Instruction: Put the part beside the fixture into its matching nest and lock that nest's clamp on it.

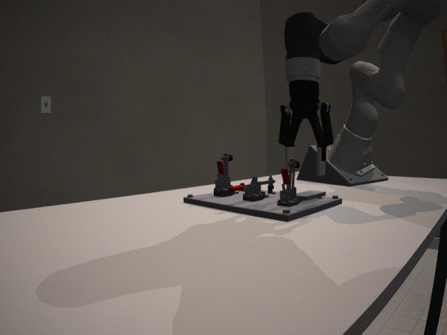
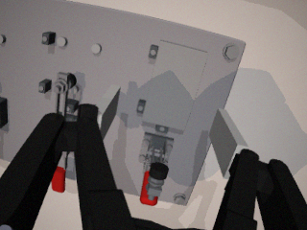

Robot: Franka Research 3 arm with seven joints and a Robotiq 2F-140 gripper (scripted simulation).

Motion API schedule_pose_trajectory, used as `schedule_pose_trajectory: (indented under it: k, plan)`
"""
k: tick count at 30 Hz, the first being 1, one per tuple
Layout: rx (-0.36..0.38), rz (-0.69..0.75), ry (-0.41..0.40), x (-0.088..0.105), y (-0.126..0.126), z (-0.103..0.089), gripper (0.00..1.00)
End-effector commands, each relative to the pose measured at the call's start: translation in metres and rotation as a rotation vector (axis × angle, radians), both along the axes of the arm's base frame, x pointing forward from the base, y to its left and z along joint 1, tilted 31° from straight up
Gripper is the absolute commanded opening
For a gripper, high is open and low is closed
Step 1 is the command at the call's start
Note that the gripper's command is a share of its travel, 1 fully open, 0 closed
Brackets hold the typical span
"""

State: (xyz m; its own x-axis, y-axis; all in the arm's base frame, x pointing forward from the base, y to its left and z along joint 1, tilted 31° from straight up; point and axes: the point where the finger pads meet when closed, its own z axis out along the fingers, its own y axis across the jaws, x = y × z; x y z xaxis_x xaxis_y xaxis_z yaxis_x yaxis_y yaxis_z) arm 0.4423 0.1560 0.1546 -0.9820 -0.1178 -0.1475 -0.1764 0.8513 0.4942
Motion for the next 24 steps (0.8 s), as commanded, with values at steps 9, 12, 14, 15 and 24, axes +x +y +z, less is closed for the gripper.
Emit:
schedule_pose_trajectory:
  k: [9, 12, 14, 15, 24]
  plan:
    - [0.006, 0.002, 0.025, -0.0067, -0.0057, 0.0132, 0.58]
    - [0.006, 0.002, 0.025, -0.0067, -0.0057, 0.0133, 0.58]
    - [0.006, 0.002, 0.025, -0.0067, -0.0057, 0.0133, 0.58]
    - [0.006, 0.002, 0.025, -0.0067, -0.0057, 0.0133, 0.58]
    - [0.006, 0.002, 0.025, -0.0067, -0.0057, 0.0133, 0.58]
